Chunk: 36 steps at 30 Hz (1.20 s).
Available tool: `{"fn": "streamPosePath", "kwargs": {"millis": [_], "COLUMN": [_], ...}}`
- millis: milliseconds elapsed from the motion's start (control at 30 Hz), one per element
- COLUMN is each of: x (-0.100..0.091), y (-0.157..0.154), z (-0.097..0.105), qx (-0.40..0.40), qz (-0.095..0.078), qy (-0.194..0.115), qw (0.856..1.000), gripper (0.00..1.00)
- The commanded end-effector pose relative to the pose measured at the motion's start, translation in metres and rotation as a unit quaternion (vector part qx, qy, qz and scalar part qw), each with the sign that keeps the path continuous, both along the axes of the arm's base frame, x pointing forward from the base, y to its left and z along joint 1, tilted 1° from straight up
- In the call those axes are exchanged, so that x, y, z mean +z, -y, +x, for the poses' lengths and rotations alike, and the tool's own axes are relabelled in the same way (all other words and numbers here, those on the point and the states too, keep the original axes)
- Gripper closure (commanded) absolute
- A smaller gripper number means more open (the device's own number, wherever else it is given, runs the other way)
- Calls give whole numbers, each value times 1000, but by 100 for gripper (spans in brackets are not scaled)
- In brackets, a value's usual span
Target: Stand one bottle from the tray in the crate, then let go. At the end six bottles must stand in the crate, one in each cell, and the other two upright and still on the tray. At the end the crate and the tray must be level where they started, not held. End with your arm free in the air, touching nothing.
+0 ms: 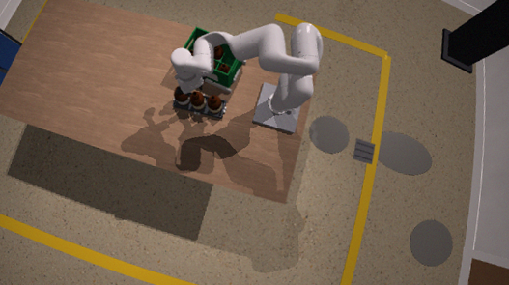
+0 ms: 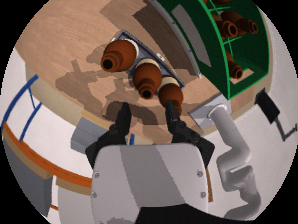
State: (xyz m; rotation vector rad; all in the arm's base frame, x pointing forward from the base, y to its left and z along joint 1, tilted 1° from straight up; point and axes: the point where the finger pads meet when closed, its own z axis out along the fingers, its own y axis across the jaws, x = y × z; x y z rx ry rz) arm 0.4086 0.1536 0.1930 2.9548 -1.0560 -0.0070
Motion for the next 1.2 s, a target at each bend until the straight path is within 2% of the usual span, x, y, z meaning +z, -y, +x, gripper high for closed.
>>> {"fn": "streamPosePath", "kwargs": {"millis": [0, 467, 1167], "x": [-2, -13, -15], "y": [0, 0, 0], "z": [1, 2, 2], "qx": [0, 0, 0], "qz": [1, 1, 1], "qy": [2, 2, 2], "qw": [1000, 1000, 1000], "gripper": [35, 35, 35]}}
